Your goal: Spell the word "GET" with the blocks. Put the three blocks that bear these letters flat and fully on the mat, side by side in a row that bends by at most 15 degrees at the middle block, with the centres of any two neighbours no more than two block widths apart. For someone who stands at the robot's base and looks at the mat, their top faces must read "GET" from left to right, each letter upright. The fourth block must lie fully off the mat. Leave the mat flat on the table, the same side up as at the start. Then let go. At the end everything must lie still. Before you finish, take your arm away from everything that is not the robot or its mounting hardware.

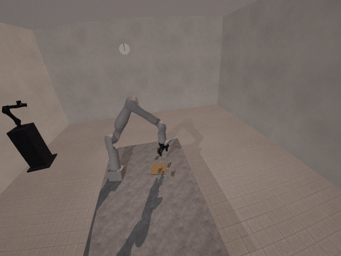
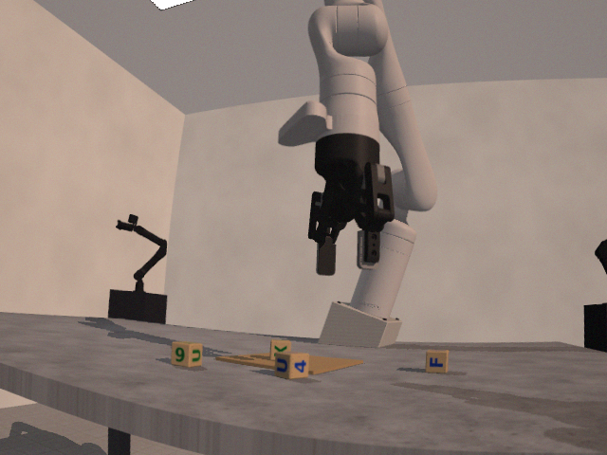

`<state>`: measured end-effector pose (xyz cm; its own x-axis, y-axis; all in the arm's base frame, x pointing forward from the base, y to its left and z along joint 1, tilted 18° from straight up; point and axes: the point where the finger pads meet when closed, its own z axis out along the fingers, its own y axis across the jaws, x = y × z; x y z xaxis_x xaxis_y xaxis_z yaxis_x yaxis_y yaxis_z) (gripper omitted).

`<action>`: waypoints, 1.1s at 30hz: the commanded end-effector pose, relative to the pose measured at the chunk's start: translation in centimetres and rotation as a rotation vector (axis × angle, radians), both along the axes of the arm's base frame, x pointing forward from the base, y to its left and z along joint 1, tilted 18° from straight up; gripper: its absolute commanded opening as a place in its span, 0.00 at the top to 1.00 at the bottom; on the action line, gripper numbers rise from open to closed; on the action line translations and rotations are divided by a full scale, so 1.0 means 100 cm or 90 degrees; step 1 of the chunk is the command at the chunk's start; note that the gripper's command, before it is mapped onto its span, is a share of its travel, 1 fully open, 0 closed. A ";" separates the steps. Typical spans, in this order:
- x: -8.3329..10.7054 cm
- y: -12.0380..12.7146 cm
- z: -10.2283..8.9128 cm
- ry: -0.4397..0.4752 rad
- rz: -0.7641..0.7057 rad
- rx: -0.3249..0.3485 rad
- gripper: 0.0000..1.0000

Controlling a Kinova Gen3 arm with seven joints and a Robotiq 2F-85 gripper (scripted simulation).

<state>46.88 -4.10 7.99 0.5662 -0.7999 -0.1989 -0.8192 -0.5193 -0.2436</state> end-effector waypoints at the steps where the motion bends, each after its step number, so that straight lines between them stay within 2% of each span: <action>1: 0.000 0.000 0.001 -0.001 0.000 -0.001 0.00; 8: 0.000 -0.001 0.001 -0.001 0.000 -0.001 0.00; 11: -0.014 -0.007 -0.002 -0.001 0.000 -0.001 0.00; 13: -0.014 -0.007 -0.002 -0.001 0.000 -0.001 0.00; 19: -0.089 -0.032 -0.014 -0.001 0.000 -0.001 0.00; 21: -0.102 -0.034 -0.016 -0.001 0.000 -0.001 0.00; 33: -0.104 -0.035 -0.016 -0.001 0.000 -0.001 0.00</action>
